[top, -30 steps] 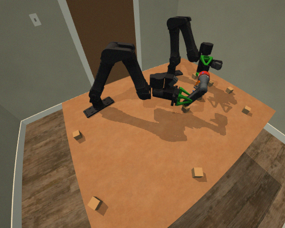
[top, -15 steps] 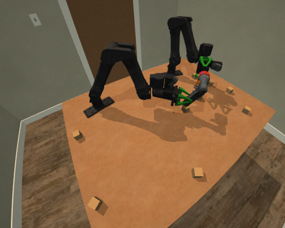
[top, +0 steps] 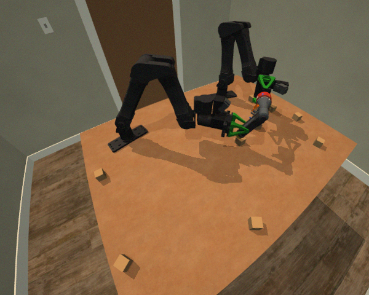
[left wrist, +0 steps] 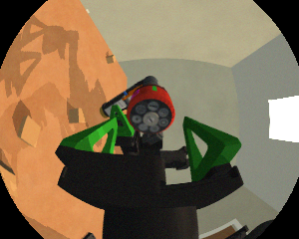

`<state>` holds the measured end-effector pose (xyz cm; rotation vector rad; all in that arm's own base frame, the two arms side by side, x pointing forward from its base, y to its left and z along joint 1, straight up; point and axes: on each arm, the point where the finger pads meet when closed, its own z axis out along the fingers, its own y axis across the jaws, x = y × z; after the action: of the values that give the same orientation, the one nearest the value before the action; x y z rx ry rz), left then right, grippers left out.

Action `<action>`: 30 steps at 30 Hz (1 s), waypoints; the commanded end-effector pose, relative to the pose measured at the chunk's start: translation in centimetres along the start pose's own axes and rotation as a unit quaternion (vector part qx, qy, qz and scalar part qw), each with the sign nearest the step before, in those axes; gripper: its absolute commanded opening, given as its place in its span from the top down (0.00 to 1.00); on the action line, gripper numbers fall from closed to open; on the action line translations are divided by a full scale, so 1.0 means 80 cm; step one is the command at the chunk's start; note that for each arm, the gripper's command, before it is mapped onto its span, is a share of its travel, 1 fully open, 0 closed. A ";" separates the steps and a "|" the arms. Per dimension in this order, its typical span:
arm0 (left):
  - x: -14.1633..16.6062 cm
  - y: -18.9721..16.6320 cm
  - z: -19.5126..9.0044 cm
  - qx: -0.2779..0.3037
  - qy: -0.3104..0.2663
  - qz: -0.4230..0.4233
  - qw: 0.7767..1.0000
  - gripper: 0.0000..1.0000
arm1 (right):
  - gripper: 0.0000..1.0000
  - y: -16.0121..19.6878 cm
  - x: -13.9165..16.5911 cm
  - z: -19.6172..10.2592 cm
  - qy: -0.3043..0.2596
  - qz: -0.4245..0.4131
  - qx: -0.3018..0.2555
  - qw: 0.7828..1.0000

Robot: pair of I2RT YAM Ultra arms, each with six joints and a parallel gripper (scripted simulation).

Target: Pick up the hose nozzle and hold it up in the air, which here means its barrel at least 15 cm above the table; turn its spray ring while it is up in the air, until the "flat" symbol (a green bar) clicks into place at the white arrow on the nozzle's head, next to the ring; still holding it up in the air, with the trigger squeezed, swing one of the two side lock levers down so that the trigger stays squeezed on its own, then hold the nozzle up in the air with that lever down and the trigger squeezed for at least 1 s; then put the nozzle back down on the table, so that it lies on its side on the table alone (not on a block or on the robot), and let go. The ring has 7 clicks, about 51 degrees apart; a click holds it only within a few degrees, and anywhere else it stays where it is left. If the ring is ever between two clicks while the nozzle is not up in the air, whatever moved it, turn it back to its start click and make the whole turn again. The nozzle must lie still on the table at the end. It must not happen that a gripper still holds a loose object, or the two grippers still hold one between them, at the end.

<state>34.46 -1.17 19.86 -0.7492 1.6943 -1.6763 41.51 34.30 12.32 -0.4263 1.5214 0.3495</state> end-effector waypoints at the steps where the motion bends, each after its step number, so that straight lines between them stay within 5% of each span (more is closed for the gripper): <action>1: -0.012 -0.012 0.013 0.005 -0.008 0.021 1.000 0.14 | 0.64 -0.008 -0.093 0.012 -0.099 0.037 0.011 0.994; 23: -0.012 -0.033 0.043 0.021 -0.010 0.050 0.998 0.14 | 0.64 -0.008 -0.093 0.012 -0.099 0.037 0.011 0.994; 24: -0.015 -0.031 0.042 0.019 -0.013 0.047 0.999 1.00 | 0.64 -0.008 -0.093 0.012 -0.099 0.037 0.011 0.994; 30: -0.016 -0.034 0.042 0.021 -0.013 0.050 0.998 1.00 | 0.64 -0.008 -0.093 0.012 -0.099 0.037 0.011 0.994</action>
<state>36.98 -2.84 20.18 -0.7389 1.6870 -1.6564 41.51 34.31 12.42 -0.4209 1.5201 0.3553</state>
